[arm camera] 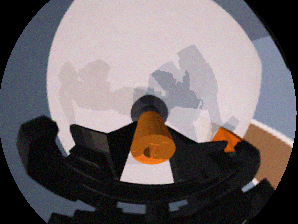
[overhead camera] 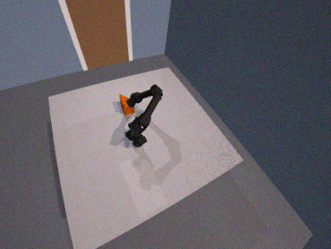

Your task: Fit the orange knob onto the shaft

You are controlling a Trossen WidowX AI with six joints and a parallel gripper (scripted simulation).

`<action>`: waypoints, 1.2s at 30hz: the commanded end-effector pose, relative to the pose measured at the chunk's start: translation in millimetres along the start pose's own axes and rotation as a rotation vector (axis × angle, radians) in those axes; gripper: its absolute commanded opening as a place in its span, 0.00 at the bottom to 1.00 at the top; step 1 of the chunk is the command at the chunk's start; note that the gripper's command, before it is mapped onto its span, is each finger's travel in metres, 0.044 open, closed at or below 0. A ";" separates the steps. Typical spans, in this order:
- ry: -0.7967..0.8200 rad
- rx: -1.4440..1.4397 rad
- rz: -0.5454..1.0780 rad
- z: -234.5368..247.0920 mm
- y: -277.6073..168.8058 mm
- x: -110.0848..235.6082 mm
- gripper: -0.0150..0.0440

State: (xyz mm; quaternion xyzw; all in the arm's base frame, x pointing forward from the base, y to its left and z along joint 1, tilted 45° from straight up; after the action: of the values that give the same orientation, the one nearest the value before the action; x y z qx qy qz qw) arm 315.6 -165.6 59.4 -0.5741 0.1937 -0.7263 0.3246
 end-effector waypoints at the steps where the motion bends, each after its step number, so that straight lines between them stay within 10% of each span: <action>1: 0.001 -0.025 -0.002 0.0 0.6 -0.4 0.25; 36: 0.001 -0.054 -0.002 -0.5 0.2 2.5 0.25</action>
State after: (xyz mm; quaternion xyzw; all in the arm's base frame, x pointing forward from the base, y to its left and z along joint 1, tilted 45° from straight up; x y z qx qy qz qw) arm 315.5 -168.8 62.4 -0.5806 0.2116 -0.7220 0.3111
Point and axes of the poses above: the point midway between the two fingers, 35 mm back from their tips, its own x axis back along the fingers, its own z axis across the jaws, y = z × x, the point moved 9 cm from there along x, back along the fingers, and after that the axes turned 13 degrees about x, right-handed, at the moved point
